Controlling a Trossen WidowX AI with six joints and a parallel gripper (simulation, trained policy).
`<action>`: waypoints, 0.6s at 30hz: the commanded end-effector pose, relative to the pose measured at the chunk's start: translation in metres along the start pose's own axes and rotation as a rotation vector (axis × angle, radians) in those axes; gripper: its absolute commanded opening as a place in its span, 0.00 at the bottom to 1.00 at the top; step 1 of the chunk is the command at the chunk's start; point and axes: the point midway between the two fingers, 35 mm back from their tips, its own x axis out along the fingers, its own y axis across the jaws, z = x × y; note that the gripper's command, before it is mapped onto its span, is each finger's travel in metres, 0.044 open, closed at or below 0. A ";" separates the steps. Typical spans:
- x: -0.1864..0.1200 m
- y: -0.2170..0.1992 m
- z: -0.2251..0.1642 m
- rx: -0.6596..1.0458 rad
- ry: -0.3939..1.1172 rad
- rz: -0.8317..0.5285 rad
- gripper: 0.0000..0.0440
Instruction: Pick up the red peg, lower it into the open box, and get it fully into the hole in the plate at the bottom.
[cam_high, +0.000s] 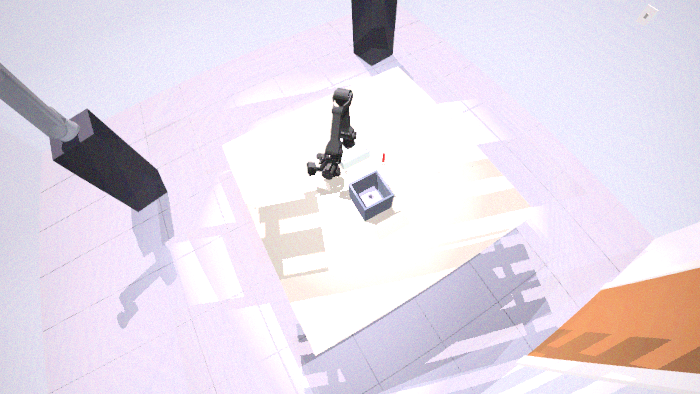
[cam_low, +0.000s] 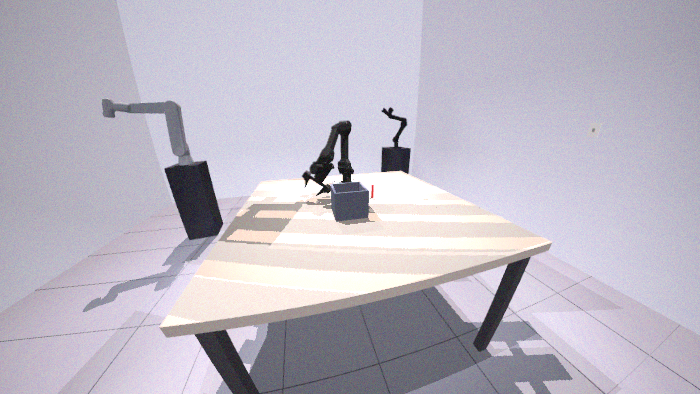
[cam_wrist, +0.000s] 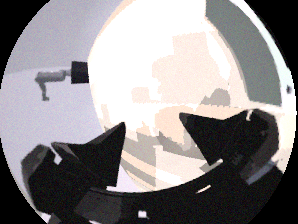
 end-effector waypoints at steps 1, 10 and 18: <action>-0.002 0.001 -0.003 -0.011 0.005 0.000 0.95; -0.053 0.007 -0.062 -0.175 0.203 -0.007 0.97; -0.117 0.002 -0.103 -0.361 0.414 0.001 0.93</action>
